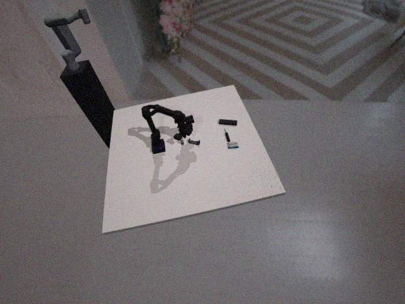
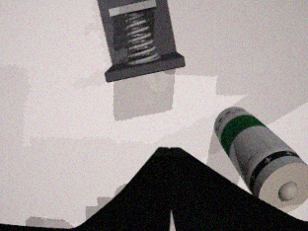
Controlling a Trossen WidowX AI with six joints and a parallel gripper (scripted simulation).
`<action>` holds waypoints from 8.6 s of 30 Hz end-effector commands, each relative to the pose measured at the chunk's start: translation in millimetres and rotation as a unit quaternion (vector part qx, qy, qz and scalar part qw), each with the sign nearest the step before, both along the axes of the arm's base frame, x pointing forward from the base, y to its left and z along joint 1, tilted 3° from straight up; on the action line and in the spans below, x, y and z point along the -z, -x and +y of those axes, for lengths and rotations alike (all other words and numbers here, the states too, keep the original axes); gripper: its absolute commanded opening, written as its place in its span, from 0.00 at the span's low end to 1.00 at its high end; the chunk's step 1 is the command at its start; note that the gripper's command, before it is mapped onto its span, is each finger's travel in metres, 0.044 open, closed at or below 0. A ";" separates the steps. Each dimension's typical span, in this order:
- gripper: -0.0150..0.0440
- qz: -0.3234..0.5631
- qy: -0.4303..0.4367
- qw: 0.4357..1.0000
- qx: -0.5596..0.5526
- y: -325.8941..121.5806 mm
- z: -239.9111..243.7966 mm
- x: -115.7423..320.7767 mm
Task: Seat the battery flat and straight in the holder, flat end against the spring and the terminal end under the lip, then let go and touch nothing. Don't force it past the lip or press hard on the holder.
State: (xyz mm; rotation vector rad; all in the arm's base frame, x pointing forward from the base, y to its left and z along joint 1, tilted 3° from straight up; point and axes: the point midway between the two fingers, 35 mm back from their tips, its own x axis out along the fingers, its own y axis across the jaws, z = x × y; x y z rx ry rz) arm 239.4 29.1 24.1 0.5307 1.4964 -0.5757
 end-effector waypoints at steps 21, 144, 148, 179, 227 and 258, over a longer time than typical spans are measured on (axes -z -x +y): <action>0.25 0.003 0.003 1.000 -0.001 26.2 -32.5 0.2; 0.38 -0.019 0.012 0.713 0.701 57.0 -66.5 36.7; 0.38 -0.019 0.012 0.713 0.701 55.5 -66.2 25.0; 0.38 -0.003 0.007 0.974 0.226 -24.5 -48.1 -35.4; 0.38 -0.100 0.080 0.984 -0.122 -78.3 -36.1 1.5; 0.38 -0.182 0.140 0.966 -0.122 -71.9 -32.5 18.3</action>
